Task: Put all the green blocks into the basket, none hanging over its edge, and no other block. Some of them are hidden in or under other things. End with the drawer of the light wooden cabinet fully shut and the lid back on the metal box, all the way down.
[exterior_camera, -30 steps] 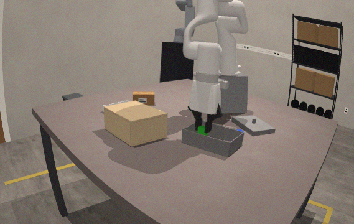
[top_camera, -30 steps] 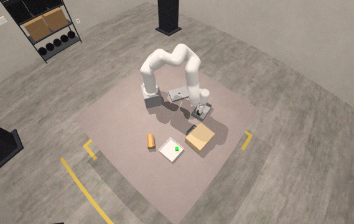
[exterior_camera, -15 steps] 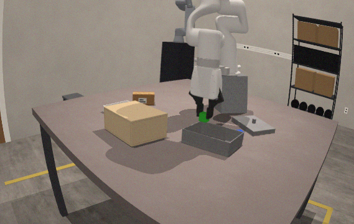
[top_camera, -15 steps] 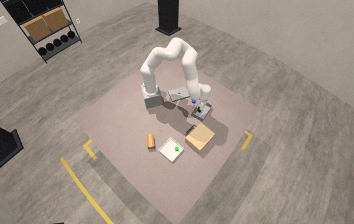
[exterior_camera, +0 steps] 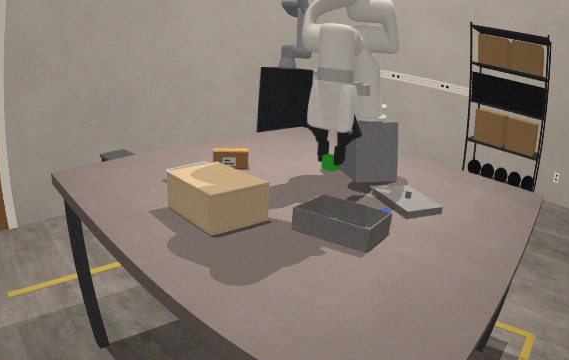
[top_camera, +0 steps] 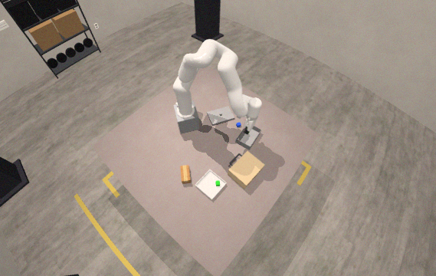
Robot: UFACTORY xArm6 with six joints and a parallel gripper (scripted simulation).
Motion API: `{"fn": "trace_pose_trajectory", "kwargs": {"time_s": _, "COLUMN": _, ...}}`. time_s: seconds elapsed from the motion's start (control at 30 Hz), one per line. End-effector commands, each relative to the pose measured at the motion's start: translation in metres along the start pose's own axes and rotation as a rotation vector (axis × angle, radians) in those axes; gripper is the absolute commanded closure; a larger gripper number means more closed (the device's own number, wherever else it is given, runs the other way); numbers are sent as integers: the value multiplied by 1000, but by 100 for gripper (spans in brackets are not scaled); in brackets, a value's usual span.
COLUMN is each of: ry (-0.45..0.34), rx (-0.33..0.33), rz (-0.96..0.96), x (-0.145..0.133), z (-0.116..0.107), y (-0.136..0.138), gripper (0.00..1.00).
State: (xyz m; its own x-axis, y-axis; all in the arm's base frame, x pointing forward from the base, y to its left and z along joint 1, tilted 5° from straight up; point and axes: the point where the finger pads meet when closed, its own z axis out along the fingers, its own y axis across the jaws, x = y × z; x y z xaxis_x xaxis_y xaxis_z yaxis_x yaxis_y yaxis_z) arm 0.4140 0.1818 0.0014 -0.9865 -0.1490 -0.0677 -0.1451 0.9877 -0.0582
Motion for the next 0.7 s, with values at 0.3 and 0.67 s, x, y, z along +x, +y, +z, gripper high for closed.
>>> {"fn": "trace_pose_trajectory", "kwargs": {"time_s": 0.3, "ry": -2, "rx": -1, "rz": 0, "x": -1, "z": -27, "y": 0, "gripper": 100}}
{"fn": "trace_pose_trajectory", "kwargs": {"time_s": 0.67, "ry": -2, "rx": -1, "rz": -6, "x": -3, "z": -27, "y": -3, "gripper": 100}}
